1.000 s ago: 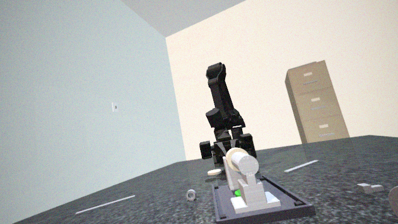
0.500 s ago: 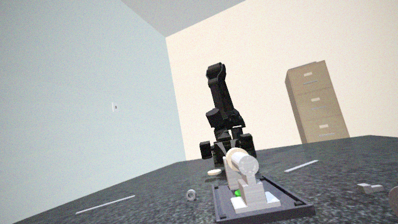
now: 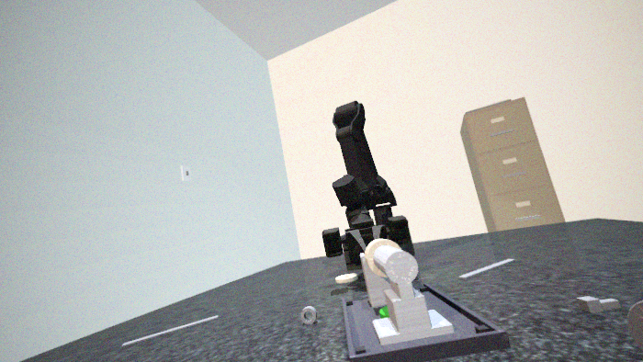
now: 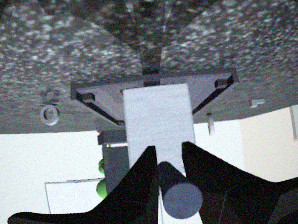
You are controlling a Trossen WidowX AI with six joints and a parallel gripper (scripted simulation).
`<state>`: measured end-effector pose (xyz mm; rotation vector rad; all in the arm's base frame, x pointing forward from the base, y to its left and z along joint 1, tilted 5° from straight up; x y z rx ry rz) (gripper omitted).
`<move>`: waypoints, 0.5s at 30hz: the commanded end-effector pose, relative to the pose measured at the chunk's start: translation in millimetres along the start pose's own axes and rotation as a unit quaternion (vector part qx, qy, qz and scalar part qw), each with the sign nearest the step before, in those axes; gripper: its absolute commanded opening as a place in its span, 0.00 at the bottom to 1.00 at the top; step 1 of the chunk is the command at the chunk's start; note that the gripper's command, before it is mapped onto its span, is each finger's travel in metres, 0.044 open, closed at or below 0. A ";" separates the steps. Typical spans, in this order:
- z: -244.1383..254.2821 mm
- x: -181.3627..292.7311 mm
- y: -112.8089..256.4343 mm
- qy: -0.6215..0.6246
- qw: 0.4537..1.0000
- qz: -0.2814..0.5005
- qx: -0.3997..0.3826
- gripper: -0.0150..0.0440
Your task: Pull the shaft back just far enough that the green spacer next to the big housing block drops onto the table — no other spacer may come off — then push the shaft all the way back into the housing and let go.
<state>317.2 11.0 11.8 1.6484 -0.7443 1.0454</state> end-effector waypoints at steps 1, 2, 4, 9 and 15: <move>-0.2 0.3 0.4 0.001 1.000 0.002 0.001 0.25; -0.2 0.3 0.5 0.001 1.000 0.002 0.001 0.25; -0.1 0.2 0.7 0.001 1.000 0.002 0.001 0.25; -0.2 0.4 0.1 0.001 1.000 0.002 0.001 0.25; -0.3 0.8 -0.4 0.001 1.000 0.002 0.001 0.25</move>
Point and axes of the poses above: the point midway between the two fingers, 35 mm back from their tips, its own y axis back along the fingers, its own z axis across the jaws, x = y × z, the point moved 2 cm from there along y, back along the fingers, and after that the axes turned 8 degrees about -y, right-handed, at the moved point
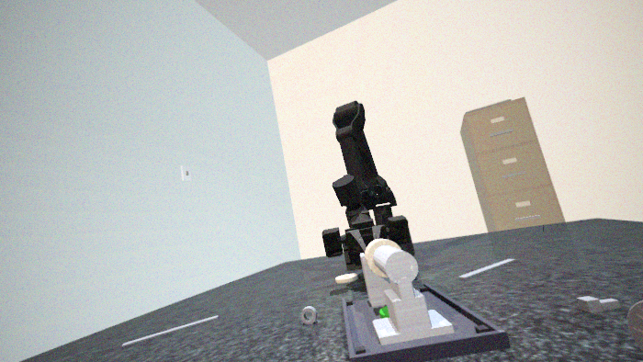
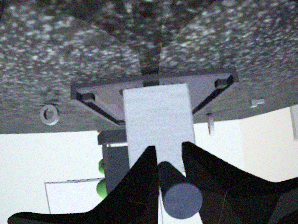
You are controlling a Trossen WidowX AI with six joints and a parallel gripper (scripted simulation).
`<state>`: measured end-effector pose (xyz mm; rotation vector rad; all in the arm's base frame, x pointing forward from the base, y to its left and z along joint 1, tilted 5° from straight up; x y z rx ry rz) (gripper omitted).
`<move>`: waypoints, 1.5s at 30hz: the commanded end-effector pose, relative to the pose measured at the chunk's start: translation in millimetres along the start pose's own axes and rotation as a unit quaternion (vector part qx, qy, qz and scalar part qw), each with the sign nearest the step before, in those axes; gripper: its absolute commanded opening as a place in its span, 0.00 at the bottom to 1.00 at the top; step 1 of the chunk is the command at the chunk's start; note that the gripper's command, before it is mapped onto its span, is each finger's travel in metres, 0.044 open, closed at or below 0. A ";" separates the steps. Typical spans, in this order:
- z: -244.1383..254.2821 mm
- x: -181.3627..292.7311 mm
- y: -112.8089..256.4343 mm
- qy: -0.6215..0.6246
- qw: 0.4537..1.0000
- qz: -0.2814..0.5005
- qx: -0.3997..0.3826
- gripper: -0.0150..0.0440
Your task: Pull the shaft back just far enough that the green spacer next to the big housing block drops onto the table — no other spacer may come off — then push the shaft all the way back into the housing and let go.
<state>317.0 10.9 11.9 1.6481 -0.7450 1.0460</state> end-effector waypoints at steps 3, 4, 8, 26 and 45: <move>-0.4 0.9 -0.9 0.001 1.000 0.001 0.001 0.25; -0.4 1.0 -1.0 0.001 1.000 0.001 0.001 0.25; -0.5 1.2 -1.3 0.001 1.000 0.001 0.001 0.25; -0.6 2.1 -3.0 0.001 1.000 0.001 0.001 0.25; -0.8 3.0 -4.7 0.001 1.000 0.001 0.001 0.25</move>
Point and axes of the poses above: the point midway between the two fingers, 35 mm back from their tips, its own y axis back along the fingers, its own z axis across the jaws, x = y × z, the point moved 2 cm from there along y, back along the fingers, and after that the axes turned 8 degrees about -y, right-handed, at the moved point
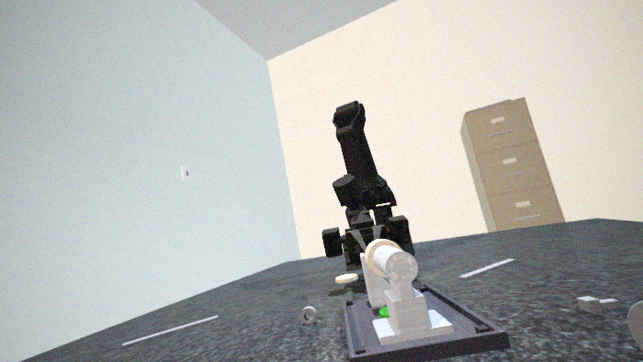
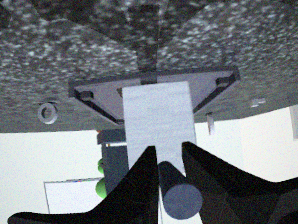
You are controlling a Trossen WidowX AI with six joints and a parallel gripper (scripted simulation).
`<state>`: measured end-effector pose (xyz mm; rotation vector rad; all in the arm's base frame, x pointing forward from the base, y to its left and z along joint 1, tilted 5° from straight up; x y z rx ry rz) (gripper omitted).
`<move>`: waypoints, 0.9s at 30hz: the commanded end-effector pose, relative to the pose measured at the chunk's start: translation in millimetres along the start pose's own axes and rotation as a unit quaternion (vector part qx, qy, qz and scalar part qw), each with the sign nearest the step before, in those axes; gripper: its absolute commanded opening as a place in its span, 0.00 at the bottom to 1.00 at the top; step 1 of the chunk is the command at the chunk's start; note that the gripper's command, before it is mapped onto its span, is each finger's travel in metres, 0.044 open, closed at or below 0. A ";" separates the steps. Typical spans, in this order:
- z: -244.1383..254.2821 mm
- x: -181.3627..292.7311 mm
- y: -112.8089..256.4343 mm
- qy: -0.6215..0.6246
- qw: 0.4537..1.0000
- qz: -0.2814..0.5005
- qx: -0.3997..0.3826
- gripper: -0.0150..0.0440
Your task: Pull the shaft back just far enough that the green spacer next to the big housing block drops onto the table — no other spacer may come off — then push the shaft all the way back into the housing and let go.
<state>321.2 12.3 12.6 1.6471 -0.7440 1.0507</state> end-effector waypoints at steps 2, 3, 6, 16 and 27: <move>-0.6 0.7 -1.1 -0.001 1.000 0.000 0.001 0.25; -0.6 0.7 -1.2 -0.001 1.000 0.000 0.001 0.25; -0.6 0.9 -1.5 -0.001 1.000 0.000 0.001 0.25; -0.7 1.4 -2.4 -0.001 1.000 0.000 0.001 0.25; -0.8 2.0 -3.4 -0.001 1.000 0.001 0.001 0.25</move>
Point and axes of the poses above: the point midway between the two fingers, 35 mm back from their tips, its own y axis back along the fingers, its own z axis across the jaws, x = y × z, the point moved 2 cm from there along y, back along the fingers, and after that the axes turned 8 degrees about -y, right-handed, at the moved point
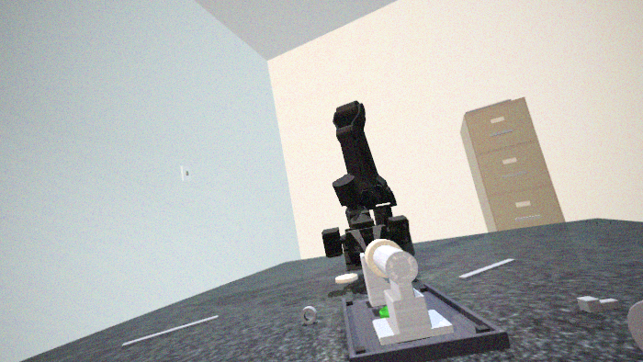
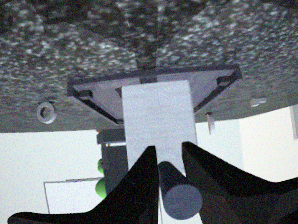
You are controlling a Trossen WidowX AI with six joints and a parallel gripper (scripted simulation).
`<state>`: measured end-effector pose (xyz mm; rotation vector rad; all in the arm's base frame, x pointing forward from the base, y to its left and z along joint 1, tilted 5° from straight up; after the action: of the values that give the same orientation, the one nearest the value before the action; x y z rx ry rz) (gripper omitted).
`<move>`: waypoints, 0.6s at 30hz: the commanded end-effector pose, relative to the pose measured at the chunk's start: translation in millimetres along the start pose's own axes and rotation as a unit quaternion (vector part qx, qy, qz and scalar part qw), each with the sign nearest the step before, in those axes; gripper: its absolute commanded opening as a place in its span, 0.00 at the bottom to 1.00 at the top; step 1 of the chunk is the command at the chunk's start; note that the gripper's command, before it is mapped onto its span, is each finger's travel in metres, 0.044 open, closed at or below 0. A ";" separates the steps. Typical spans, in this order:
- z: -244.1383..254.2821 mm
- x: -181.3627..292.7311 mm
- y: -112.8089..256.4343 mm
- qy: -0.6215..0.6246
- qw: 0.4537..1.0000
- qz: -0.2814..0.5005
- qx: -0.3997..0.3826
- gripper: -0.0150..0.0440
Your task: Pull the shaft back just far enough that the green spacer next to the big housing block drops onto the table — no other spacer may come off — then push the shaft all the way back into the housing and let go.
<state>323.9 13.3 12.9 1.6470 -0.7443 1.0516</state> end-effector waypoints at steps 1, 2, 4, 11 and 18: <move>-0.6 0.5 -1.0 -0.001 1.000 0.000 0.000 0.25; -0.6 0.6 -1.1 -0.001 1.000 0.000 0.000 0.25; -0.6 0.7 -1.2 -0.001 1.000 0.000 0.000 0.25; -0.7 1.0 -1.9 -0.001 1.000 0.000 0.000 0.25; -0.7 1.4 -2.5 -0.001 1.000 0.000 0.000 0.25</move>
<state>325.8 13.9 13.2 1.6469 -0.7446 1.0522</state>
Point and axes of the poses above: the point midway between the two fingers, 35 mm back from their tips, its own y axis back along the fingers, its own z axis across the jaws, x = y × z, the point moved 2 cm from there along y, back along the fingers, and after that the axes turned 8 degrees about -y, right-handed, at the moved point
